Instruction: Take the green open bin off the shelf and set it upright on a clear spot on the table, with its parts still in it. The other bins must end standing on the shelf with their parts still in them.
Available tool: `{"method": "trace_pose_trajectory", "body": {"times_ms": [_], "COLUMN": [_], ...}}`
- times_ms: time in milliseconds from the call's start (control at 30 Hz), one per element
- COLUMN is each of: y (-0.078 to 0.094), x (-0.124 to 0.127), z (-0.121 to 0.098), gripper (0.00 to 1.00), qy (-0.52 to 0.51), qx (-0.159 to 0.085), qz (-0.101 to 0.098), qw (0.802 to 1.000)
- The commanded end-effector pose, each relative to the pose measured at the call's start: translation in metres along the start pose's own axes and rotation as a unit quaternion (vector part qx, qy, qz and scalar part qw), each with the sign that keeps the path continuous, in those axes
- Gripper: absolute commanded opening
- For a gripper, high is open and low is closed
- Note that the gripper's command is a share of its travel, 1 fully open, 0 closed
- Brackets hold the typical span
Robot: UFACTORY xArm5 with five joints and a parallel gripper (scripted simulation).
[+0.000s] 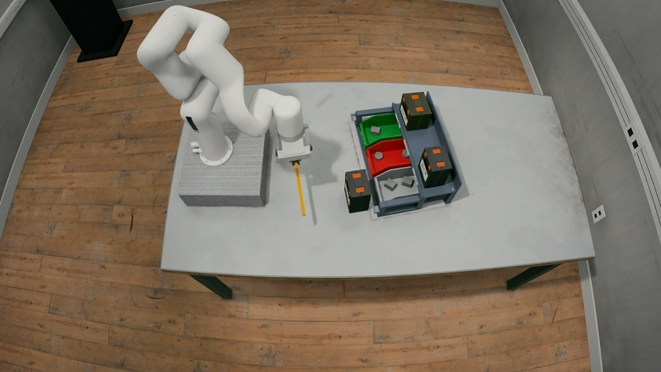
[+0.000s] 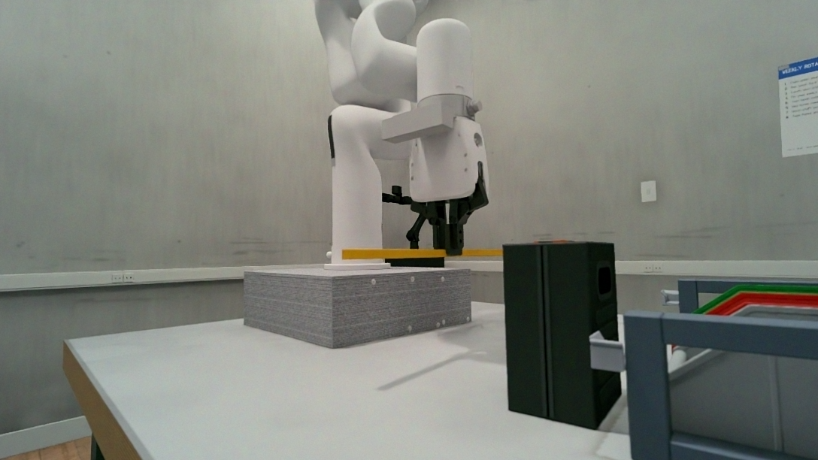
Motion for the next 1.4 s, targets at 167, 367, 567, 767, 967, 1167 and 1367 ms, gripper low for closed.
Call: {"method": "trace_pose_trajectory", "body": {"times_ms": [167,367,567,767,967,1167,1367], "y": [0.009,0.015,0.021,0.027,0.033,0.038,0.045], "x": [-0.001,-0.001,-0.001,-0.001,-0.001,-0.001,-0.001], "z": [0.000,0.000,0.000,0.000,0.000,0.000,0.000], "gripper": [0.00,0.00,0.00,0.00,0.00,0.00,0.00], "qy": [0.000,0.000,0.000,0.000,0.000,0.000,0.000], "qx": [-0.001,-0.001,-0.001,-0.001,-0.001,-0.001,-0.001], "qz": [0.002,0.002,0.002,0.002,0.002,0.002,0.002], "qw": [1.000,1.000,1.000,1.000,1.000,1.000,1.000]}}
Point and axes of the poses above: the point where the finger pads meet when closed, its own y axis out along the fingers, its own x axis across the jaws, z = x × y, the point moved 1 cm from there along -y, back along the fingers, and after that the axes turned 10 degrees about y, right-handed, at the moved point
